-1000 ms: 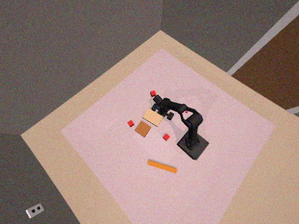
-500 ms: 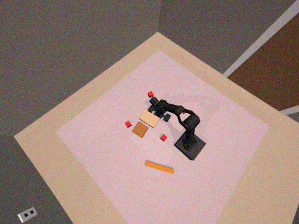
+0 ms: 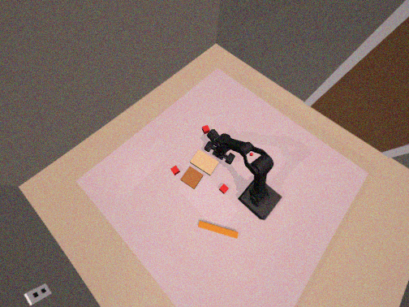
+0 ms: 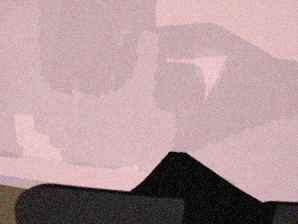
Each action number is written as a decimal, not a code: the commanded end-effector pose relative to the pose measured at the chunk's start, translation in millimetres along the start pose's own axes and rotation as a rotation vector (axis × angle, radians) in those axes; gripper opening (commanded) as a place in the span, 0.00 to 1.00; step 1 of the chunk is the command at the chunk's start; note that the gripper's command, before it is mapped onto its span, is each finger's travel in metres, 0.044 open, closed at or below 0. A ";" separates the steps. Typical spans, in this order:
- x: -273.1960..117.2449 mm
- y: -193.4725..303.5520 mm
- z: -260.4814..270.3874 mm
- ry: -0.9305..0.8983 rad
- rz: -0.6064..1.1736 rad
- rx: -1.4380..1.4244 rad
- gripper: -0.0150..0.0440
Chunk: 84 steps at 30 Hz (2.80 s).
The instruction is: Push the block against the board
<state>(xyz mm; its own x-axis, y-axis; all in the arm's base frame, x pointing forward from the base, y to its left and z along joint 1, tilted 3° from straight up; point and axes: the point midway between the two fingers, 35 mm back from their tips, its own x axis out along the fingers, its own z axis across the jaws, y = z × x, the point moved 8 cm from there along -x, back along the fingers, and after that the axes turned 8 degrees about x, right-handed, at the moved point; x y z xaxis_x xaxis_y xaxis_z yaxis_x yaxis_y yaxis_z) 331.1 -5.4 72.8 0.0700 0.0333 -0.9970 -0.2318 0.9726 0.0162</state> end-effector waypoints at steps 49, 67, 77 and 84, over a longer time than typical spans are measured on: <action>-57.3 22.3 85.0 -0.007 0.002 -0.736 0.25; -57.8 80.8 135.8 -0.013 0.005 -1.354 0.25; -56.9 101.3 147.4 -0.015 0.006 -1.542 0.25; -5.1 101.8 148.5 -0.015 0.006 -1.542 0.25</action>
<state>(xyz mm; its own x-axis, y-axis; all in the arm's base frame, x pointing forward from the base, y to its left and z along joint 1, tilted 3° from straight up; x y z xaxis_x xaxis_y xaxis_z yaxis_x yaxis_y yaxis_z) 451.3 126.2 132.8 0.1074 0.0609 -0.9923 -0.9747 -0.1904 -0.1172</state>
